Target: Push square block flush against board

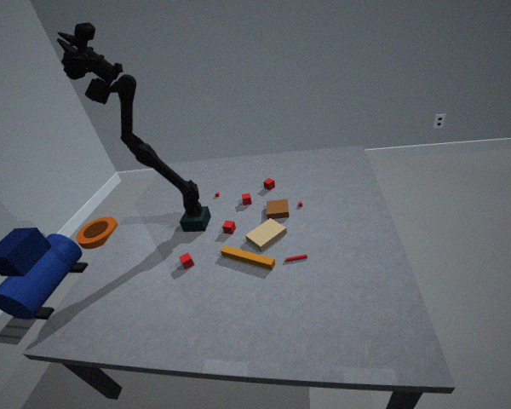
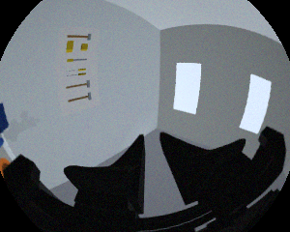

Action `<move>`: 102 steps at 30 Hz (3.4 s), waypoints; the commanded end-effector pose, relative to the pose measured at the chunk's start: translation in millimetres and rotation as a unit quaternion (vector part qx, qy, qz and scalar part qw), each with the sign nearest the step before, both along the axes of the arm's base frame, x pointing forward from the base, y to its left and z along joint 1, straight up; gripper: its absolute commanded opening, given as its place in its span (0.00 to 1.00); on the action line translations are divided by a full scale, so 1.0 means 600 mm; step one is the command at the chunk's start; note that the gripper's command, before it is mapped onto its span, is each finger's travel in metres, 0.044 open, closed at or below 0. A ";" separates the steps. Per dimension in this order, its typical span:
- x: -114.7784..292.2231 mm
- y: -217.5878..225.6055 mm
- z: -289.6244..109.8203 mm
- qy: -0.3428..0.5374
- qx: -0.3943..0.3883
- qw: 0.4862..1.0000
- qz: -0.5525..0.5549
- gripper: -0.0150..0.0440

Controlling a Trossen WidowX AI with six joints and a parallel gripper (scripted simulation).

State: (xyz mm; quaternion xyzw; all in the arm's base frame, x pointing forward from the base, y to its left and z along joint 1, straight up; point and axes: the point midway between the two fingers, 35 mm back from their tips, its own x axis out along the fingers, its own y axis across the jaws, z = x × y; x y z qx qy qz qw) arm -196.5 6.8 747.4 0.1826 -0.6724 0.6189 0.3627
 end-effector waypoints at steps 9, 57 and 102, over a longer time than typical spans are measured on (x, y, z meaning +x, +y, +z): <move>0.216 0.056 0.053 0.146 -0.025 0.989 -0.028 0.25; 0.885 0.129 -0.115 0.595 -0.062 0.770 -0.224 0.25; 1.254 0.098 -0.749 0.841 -0.288 0.233 -0.394 0.25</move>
